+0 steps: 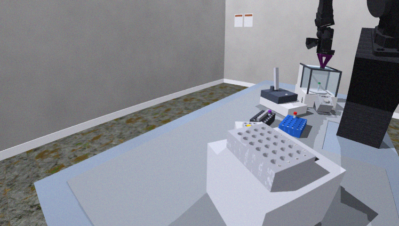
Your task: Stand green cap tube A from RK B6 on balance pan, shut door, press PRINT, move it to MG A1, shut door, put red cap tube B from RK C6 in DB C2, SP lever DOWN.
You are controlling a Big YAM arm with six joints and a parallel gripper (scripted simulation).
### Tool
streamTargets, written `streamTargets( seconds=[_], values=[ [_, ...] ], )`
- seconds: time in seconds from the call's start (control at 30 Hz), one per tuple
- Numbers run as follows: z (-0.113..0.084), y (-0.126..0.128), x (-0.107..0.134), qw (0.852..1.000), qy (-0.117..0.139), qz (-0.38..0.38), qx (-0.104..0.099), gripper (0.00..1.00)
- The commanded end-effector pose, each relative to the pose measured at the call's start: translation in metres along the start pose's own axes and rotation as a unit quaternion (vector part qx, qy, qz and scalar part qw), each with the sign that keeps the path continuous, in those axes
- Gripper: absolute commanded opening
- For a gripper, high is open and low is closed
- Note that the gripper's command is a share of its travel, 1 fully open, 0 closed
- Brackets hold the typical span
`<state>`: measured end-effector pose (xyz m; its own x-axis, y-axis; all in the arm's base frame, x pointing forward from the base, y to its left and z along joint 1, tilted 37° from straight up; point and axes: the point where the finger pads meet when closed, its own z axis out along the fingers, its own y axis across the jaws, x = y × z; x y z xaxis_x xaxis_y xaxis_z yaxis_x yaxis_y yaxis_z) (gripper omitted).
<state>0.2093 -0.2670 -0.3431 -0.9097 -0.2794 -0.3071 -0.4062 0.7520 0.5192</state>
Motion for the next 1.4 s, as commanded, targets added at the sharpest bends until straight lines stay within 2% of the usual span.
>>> streamTargets(
  seconds=[0.0,0.03,0.17,0.57,0.6,0.73,1.13,1.17,1.27,1.37],
  values=[
    [-0.007,-0.006,-0.009,1.000,0.002,-0.005,0.013,0.06],
    [0.002,0.000,-0.005,1.000,0.002,-0.001,0.004,0.06],
    [-0.009,-0.002,-0.010,1.000,0.002,-0.005,0.016,0.06],
    [-0.006,0.009,-0.008,1.000,0.002,-0.004,0.013,0.06],
    [0.002,0.015,-0.005,1.000,0.002,0.000,0.004,0.06],
    [-0.008,0.013,-0.009,1.000,0.002,-0.005,0.015,0.06],
    [-0.006,0.025,-0.008,1.000,0.002,-0.004,0.013,0.06],
    [0.002,0.030,-0.004,1.000,0.002,0.000,0.004,0.06],
    [-0.007,0.028,-0.008,1.000,0.002,-0.004,0.014,0.06],
    [-0.006,0.032,-0.008,1.000,0.002,-0.004,0.013,0.06]
  ],
)
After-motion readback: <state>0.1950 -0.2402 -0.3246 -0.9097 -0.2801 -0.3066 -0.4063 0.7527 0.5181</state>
